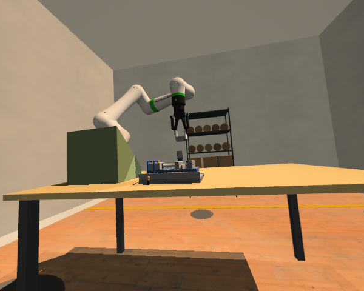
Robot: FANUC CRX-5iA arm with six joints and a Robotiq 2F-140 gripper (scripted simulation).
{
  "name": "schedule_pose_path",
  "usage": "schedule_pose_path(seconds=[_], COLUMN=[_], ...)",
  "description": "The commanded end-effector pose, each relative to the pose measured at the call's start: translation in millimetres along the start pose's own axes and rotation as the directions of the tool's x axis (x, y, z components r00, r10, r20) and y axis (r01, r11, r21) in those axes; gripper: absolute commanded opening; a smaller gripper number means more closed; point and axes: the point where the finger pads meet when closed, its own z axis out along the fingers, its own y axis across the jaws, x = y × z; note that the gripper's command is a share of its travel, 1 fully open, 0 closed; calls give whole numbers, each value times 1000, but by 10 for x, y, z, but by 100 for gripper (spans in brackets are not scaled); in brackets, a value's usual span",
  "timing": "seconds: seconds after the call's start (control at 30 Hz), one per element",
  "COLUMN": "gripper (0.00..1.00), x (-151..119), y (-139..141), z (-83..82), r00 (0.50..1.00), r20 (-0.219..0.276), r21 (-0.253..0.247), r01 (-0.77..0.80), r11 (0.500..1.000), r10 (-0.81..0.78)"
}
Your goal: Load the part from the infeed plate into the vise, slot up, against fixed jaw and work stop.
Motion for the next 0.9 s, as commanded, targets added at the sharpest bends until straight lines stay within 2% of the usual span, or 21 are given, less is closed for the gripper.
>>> schedule_pose_path(seconds=[0.0, 0.13, 0.2, 0.33, 0.5, 0.7, 0.77, 0.87], gripper=[0, 0, 0, 0, 0, 0, 0, 0], x=[145, 300, 300, 472, 704, 995, 995, 1140], y=[-104, -202, -202, -301, -421, -550, -550, -606], z=[-13, -21, -21, -27, -30, -27, -27, -22], r00=[993, 970, 970, 930, 854, 730, 730, 659], r20=[-2, -3, -3, -3, -3, -3, -3, -3], r21=[-1, 0, 0, 0, 1, 1, 1, 1], r01=[-121, -242, -242, -367, -520, -683, -683, -752], r11=[993, 970, 970, 930, 854, 730, 730, 659], r10=[121, 242, 242, 367, 520, 683, 683, 752])
